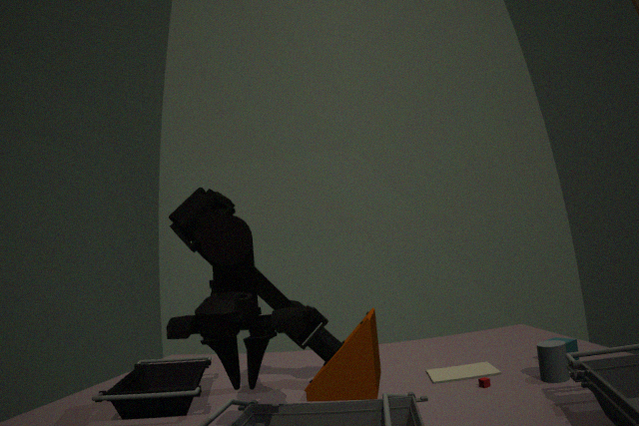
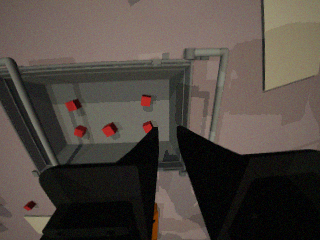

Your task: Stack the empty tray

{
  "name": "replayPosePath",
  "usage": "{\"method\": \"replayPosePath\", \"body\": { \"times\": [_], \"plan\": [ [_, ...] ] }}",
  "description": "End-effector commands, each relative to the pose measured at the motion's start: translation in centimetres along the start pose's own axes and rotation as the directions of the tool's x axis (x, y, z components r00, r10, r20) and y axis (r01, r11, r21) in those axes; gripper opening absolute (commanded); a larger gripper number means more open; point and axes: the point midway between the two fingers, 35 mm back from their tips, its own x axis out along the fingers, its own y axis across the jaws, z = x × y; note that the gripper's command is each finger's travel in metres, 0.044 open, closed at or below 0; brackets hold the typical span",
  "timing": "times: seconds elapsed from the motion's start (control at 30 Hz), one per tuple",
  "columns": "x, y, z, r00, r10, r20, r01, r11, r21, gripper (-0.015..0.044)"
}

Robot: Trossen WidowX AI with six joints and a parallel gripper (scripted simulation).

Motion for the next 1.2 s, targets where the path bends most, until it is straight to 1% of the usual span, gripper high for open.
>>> {"method": "replayPosePath", "body": {
  "times": [0.0,0.1,0.4,0.93,1.07,1.17],
  "plan": [
    [1.3,-5.1,-1.6,1.0,-0.023,-0.017,0.023,1.0,-0.008,0.0084],
    [1.8,-7.2,-2.4,0.999,-0.032,-0.024,0.032,0.999,-0.004,0.0084],
    [2.2,-7.2,-2.4,0.999,-0.031,-0.024,0.031,1.0,-0.004,0.0084],
    [7.8,-7.5,-2.5,0.999,-0.034,-0.024,0.034,0.999,-0.003,0.0084],
    [7.7,-7.4,-2.5,0.999,-0.034,-0.024,0.034,0.999,-0.003,0.0084],
    [6.9,-6.9,-2.5,0.999,-0.033,-0.024,0.033,0.999,-0.003,0.0084]
  ]
}}
